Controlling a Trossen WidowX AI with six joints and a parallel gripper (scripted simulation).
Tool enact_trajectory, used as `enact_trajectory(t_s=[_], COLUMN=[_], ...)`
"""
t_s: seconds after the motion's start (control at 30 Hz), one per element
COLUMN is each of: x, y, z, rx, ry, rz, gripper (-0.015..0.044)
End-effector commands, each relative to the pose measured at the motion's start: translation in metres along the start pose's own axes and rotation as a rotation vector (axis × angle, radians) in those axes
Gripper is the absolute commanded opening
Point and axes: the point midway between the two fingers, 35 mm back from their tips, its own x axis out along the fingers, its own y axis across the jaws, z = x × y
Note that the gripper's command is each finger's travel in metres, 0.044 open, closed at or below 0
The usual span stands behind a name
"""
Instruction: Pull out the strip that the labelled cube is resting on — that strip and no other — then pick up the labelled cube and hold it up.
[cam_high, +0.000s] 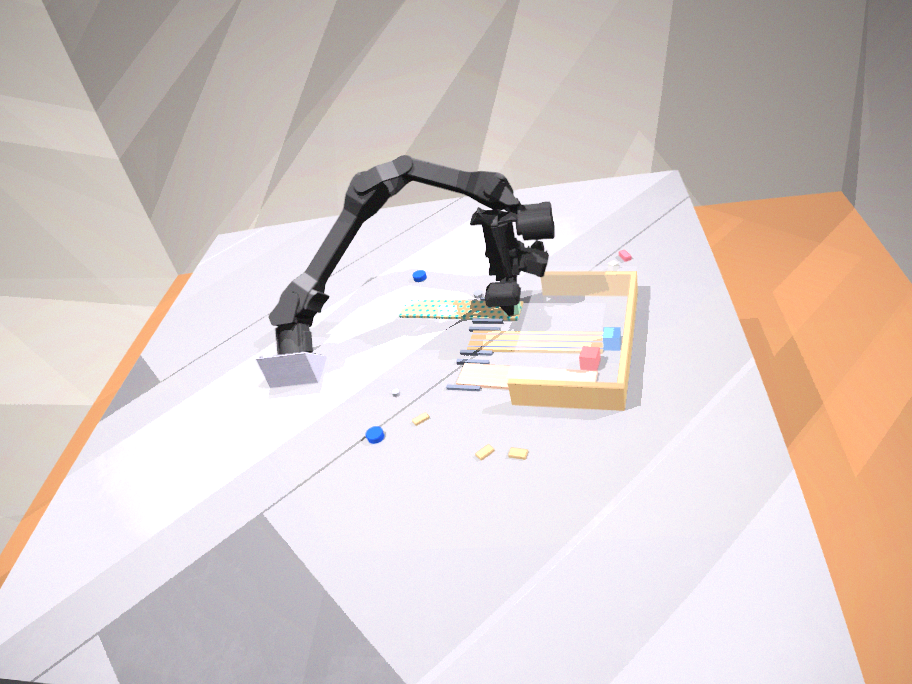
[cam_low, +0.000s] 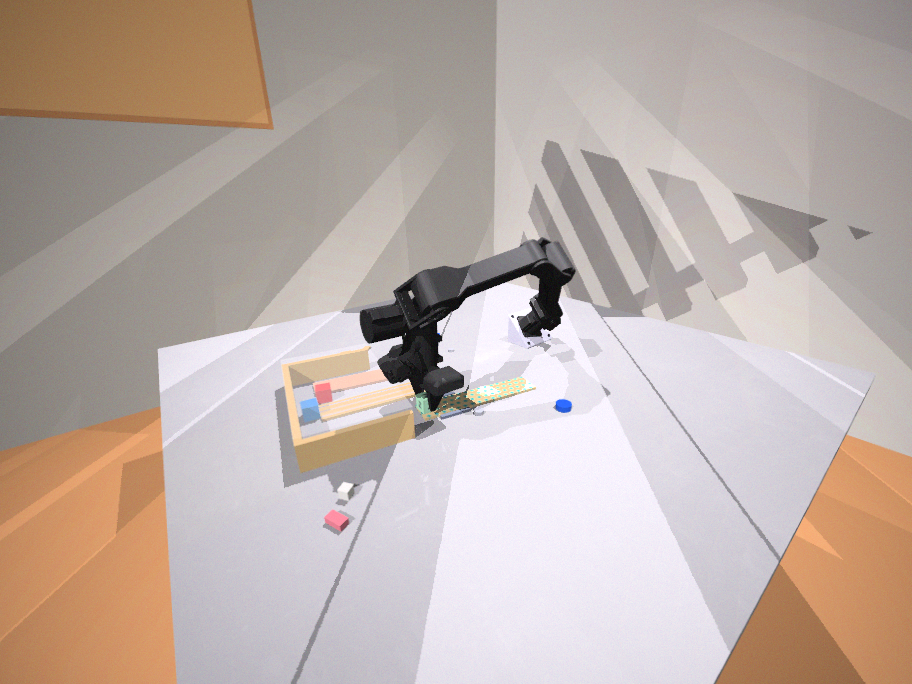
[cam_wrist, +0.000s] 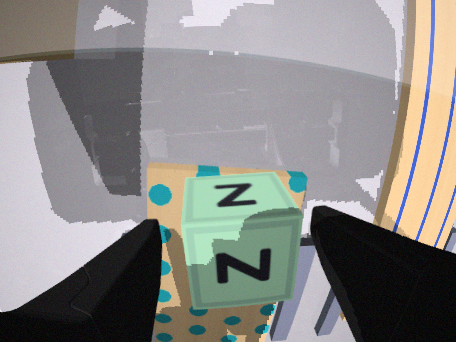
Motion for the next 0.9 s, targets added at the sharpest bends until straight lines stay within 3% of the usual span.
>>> enact_trajectory(t_s=[0.0,0.13,0.37,0.5,0.87], x=[0.004,0.001,0.001,-0.001,-0.034], y=[0.001,0.000,0.000,-0.001,-0.018], z=[-0.001,0.000,0.000,-0.003,-0.046], rx=[0.005,0.000,0.000,0.000,0.007], ry=[-0.003,0.000,0.000,0.000,0.000], rz=[0.005,0.000,0.000,0.000,0.001], gripper=[0.0250,0.0145,0.0098,0.0000,0.0000])
